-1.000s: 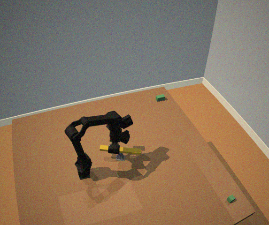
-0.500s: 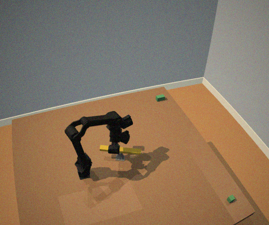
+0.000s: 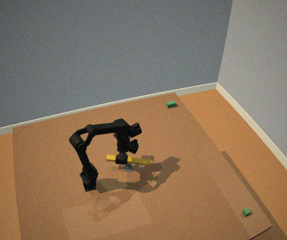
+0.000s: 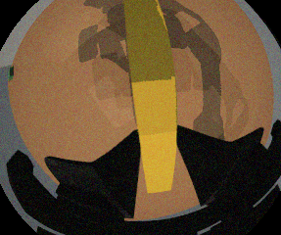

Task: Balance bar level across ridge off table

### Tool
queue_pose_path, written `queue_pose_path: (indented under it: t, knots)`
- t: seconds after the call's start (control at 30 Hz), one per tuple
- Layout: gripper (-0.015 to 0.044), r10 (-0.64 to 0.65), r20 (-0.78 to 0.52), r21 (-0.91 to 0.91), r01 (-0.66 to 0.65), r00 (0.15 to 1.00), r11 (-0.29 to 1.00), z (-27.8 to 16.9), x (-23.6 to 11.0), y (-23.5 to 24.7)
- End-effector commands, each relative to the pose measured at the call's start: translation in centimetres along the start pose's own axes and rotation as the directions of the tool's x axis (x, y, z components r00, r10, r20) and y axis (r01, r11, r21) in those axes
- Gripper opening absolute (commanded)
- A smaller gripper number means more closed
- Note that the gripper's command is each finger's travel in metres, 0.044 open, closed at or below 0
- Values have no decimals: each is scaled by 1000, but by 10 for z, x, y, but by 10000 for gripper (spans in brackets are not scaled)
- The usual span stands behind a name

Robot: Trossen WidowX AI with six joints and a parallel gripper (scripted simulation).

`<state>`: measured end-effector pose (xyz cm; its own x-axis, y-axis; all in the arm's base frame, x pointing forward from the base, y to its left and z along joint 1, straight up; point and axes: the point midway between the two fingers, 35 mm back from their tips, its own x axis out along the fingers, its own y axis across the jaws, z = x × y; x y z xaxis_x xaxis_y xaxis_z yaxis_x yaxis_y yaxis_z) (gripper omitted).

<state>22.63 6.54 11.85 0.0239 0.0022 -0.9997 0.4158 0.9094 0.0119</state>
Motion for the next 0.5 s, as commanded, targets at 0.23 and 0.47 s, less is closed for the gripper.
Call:
queue_pose_path:
  t: [0.23, 0.47]
  knots:
    - [0, 5, -2, 5, -5, 1000, 1000, 0, 1, 1]
    - [0, 5, -2, 5, -5, 1000, 1000, 0, 2, 1]
